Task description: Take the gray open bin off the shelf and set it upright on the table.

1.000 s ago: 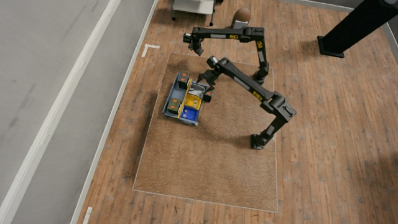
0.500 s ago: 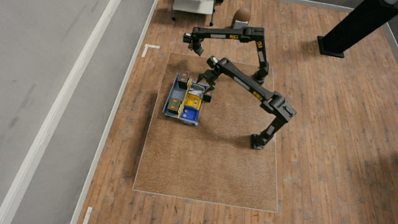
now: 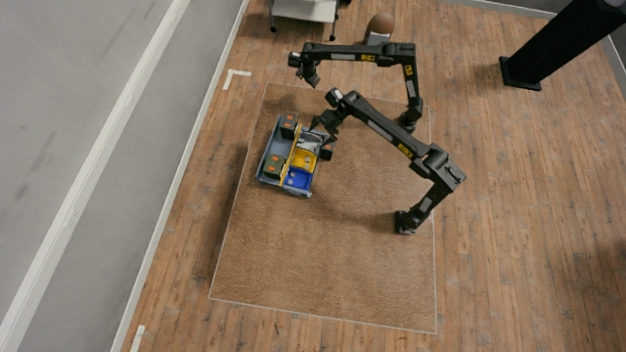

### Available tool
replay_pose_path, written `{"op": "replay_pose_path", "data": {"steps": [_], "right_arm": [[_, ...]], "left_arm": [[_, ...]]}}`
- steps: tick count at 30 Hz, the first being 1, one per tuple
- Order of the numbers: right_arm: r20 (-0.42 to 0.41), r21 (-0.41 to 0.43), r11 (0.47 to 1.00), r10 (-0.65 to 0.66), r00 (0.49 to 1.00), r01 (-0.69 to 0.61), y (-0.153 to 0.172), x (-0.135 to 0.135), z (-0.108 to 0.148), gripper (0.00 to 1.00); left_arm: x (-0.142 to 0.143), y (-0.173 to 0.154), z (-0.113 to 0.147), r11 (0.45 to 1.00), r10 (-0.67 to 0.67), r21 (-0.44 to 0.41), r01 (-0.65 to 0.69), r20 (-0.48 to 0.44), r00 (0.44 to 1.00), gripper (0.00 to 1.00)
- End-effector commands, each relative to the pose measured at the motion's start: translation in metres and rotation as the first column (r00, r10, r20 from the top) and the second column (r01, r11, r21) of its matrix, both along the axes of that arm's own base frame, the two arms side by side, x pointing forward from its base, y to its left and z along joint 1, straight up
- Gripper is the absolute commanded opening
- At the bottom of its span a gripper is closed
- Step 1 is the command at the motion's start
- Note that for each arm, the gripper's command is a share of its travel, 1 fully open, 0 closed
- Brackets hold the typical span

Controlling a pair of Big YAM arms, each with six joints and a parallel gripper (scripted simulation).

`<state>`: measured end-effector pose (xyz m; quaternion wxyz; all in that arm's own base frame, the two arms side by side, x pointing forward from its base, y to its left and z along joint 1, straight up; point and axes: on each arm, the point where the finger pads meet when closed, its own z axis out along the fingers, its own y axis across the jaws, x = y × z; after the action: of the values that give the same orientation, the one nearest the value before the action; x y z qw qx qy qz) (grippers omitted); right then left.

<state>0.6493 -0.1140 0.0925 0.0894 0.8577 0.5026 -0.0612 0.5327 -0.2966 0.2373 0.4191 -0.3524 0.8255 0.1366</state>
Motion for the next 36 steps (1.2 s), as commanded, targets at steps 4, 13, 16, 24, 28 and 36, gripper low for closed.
{"op": "replay_pose_path", "data": {"steps": [4, 13, 16, 24, 28, 36], "right_arm": [[0.033, -0.002, 1.000, 0.007, 0.999, -0.007, -0.016, 0.001, 0.013, 1.00], [0.083, -0.009, 1.000, 0.027, 0.996, -0.027, -0.057, -0.005, 0.028, 1.00], [0.107, -0.016, 0.999, 0.038, 0.994, -0.036, -0.077, -0.009, 0.036, 1.00], [0.164, -0.045, 0.997, 0.066, 0.984, -0.059, -0.128, -0.022, 0.056, 1.00], [0.205, -0.079, 0.994, 0.091, 0.974, -0.076, -0.168, -0.037, 0.073, 1.00], [0.277, -0.191, 0.976, 0.157, 0.948, -0.105, -0.256, -0.083, 0.114, 1.00]], "left_arm": [[0.005, -0.004, 0.017, 1.000, 0.000, -0.027, 0.000, 0.031, 1.000, 1.00], [0.005, -0.004, 0.017, 1.000, 0.000, -0.027, 0.000, 0.031, 1.000, 1.00], [0.005, -0.004, 0.017, 1.000, 0.000, -0.027, 0.000, 0.031, 1.000, 1.00], [0.005, -0.004, 0.017, 1.000, 0.000, -0.027, 0.000, 0.031, 1.000, 1.00], [0.005, -0.004, 0.017, 1.000, 0.000, -0.027, 0.000, 0.031, 1.000, 1.00], [0.005, -0.004, 0.017, 1.000, 0.000, -0.027, 0.000, 0.031, 1.000, 1.00]]}}
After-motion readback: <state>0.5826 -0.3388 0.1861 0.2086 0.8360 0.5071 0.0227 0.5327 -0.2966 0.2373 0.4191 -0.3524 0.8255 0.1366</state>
